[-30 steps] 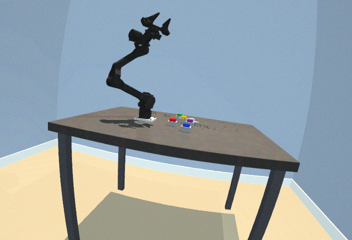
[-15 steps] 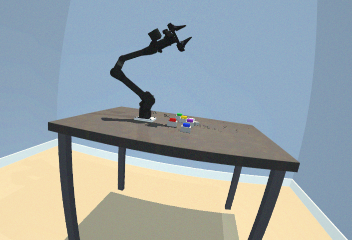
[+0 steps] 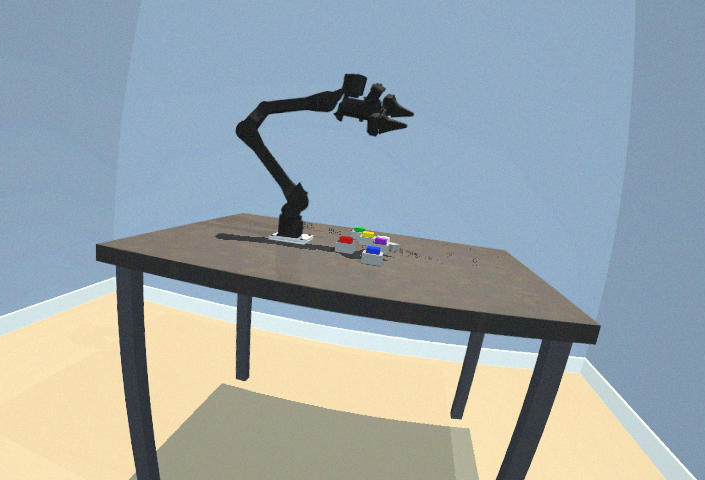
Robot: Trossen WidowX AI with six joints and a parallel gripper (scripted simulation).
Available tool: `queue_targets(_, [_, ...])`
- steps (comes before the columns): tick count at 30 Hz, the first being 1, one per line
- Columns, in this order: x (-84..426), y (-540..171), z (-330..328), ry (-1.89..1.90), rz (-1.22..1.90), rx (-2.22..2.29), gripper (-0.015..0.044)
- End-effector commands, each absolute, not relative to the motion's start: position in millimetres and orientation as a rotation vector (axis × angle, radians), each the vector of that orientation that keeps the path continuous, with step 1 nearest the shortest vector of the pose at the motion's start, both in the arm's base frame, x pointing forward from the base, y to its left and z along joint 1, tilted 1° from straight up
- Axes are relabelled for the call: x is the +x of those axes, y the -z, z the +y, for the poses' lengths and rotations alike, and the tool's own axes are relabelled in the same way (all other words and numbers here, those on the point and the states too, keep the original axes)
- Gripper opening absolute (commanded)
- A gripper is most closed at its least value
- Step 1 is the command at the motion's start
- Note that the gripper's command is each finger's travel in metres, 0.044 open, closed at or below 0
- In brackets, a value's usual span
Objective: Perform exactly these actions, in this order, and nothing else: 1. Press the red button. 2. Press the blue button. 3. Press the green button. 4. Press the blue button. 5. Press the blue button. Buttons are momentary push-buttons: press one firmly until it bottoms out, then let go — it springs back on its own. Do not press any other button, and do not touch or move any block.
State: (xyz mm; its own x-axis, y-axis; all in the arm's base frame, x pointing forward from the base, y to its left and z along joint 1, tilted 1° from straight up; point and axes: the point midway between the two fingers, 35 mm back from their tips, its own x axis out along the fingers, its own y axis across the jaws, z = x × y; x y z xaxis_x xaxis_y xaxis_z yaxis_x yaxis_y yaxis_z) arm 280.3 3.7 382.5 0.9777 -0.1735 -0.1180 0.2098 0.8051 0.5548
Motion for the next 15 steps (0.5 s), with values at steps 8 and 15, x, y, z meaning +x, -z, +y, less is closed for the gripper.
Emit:
queue_targets(8, [270,-230,-51,0.323,0.855,0.089,0.04])
queue_targets(15, [217,-171,-69,0.202,1.318,-0.001,0.04])
